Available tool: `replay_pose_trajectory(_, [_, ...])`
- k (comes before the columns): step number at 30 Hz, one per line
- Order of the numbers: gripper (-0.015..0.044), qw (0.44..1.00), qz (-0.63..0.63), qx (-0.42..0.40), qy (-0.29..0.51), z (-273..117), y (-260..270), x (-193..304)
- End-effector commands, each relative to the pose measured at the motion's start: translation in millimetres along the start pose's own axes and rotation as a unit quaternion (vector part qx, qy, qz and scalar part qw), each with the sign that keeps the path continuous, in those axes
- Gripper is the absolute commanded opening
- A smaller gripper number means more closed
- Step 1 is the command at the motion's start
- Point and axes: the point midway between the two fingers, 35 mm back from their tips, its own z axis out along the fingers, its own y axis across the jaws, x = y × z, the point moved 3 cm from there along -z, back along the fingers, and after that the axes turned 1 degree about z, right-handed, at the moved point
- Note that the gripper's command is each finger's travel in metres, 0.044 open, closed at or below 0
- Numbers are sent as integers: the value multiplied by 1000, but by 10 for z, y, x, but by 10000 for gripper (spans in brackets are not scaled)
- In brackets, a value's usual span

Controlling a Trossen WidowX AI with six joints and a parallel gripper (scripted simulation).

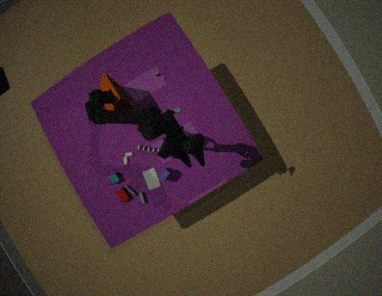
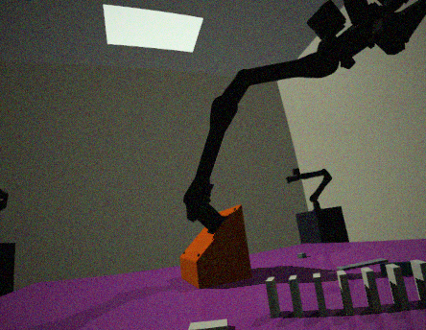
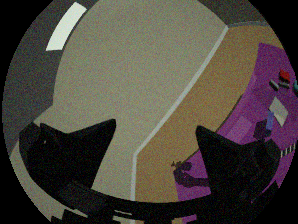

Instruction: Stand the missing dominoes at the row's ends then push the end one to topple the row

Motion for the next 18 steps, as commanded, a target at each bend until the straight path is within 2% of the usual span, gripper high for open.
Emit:
replay_pose_trajectory(1, [440,989,-137,47,38,200,-456,-162])
replay_pose_trajectory(5, [440,951,-278,98,94,359,-1048,-372])
replay_pose_trajectory(9, [440,890,-403,135,164,401,-1668,-580])
replay_pose_trajectory(18, [440,690,-609,159,357,63,-3052,-1020])
